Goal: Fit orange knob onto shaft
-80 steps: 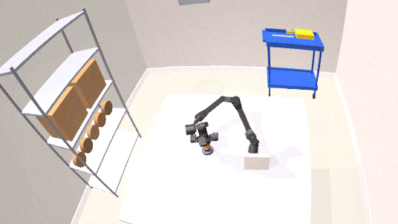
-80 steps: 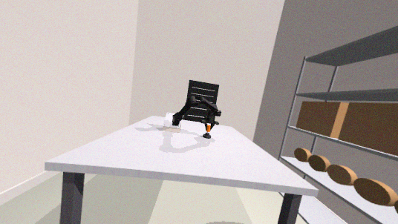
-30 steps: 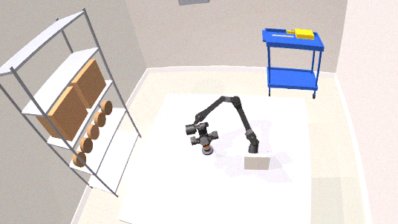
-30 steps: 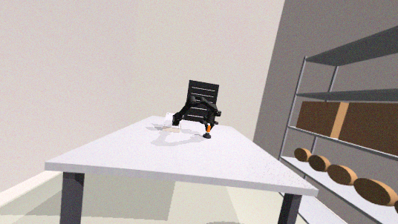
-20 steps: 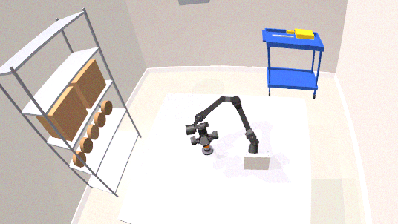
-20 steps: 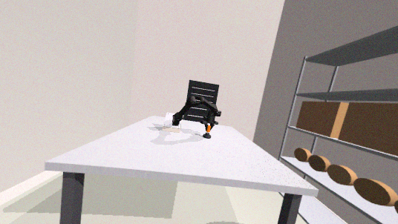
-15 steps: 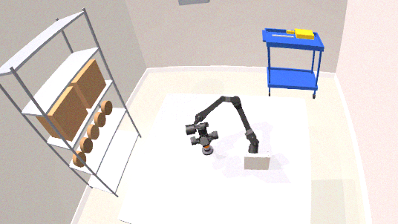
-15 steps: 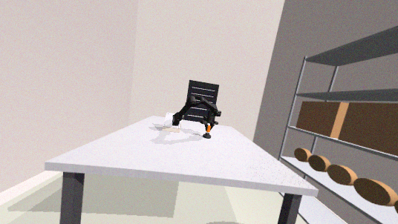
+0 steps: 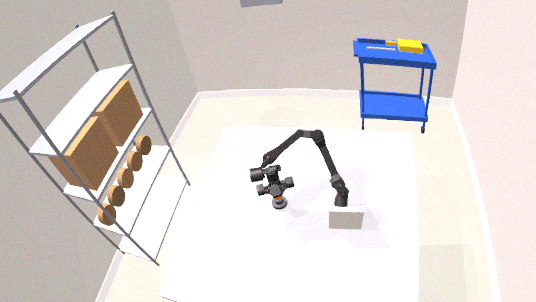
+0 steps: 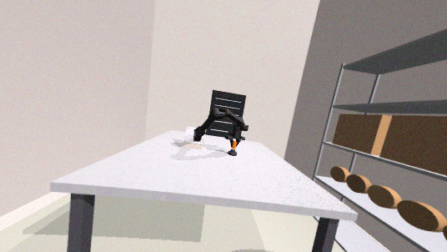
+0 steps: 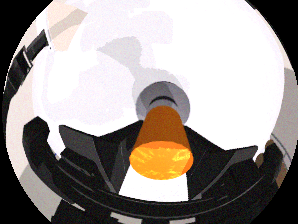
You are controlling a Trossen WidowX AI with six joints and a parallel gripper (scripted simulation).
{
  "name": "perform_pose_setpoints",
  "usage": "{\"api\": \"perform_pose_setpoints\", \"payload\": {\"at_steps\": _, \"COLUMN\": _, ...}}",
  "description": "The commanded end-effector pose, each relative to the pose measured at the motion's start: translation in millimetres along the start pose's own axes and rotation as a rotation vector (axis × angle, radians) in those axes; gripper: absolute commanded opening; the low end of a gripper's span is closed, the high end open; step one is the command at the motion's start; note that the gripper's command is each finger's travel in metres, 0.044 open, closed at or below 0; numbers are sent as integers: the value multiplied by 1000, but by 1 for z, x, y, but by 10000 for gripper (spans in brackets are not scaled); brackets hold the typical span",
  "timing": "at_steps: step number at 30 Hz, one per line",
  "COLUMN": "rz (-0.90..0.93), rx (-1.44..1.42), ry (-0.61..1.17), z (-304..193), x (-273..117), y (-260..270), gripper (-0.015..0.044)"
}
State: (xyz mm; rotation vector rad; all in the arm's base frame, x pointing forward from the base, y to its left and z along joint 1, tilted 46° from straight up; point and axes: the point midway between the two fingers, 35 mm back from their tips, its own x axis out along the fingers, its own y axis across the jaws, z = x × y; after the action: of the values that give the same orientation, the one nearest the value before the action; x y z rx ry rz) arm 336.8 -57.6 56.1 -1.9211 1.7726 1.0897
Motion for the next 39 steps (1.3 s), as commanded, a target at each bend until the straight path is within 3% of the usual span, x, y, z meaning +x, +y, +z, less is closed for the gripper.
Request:
{"api": "perform_pose_setpoints", "payload": {"at_steps": 1, "rz": -3, "rx": 1, "ry": 3, "z": -1, "x": -1, "y": 0, "gripper": 0}}
{"api": "perform_pose_setpoints", "payload": {"at_steps": 39, "rz": -3, "rx": -50, "ry": 3, "z": 0, "x": 0, "y": -1, "gripper": 0}}
